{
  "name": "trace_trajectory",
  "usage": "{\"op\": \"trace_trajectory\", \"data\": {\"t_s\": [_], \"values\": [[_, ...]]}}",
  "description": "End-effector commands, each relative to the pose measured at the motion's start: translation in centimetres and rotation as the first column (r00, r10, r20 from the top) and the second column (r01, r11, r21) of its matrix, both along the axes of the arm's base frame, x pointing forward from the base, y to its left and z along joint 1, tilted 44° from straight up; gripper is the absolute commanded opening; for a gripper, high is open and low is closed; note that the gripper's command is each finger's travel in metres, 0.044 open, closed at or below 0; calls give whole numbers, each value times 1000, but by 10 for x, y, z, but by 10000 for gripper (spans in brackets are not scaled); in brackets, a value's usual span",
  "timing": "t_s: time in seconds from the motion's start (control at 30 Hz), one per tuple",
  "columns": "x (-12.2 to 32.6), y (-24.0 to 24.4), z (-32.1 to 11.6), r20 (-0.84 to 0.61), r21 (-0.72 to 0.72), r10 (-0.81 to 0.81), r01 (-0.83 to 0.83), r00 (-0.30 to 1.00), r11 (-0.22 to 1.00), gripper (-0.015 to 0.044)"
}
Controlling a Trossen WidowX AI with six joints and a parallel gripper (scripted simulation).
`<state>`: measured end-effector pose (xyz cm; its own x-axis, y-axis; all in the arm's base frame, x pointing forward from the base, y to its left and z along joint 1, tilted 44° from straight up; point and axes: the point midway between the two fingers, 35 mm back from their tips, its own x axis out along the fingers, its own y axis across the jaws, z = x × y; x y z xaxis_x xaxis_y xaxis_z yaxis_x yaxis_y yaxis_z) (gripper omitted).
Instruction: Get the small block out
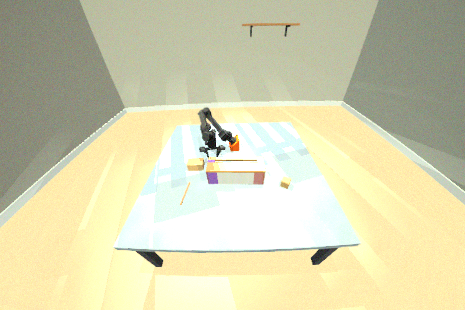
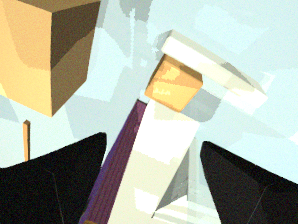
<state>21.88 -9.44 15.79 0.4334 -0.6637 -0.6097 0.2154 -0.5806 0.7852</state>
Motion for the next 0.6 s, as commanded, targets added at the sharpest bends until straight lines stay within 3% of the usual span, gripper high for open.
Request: {"op": "trace_trajectory", "data": {"t_s": [0.0, 0.57], "values": [[-2, -1, -7, 232, 201, -239, 194, 943, 960, 285], [1, -9, -16, 229, 205, -242, 197, 943, 959, 285]]}}
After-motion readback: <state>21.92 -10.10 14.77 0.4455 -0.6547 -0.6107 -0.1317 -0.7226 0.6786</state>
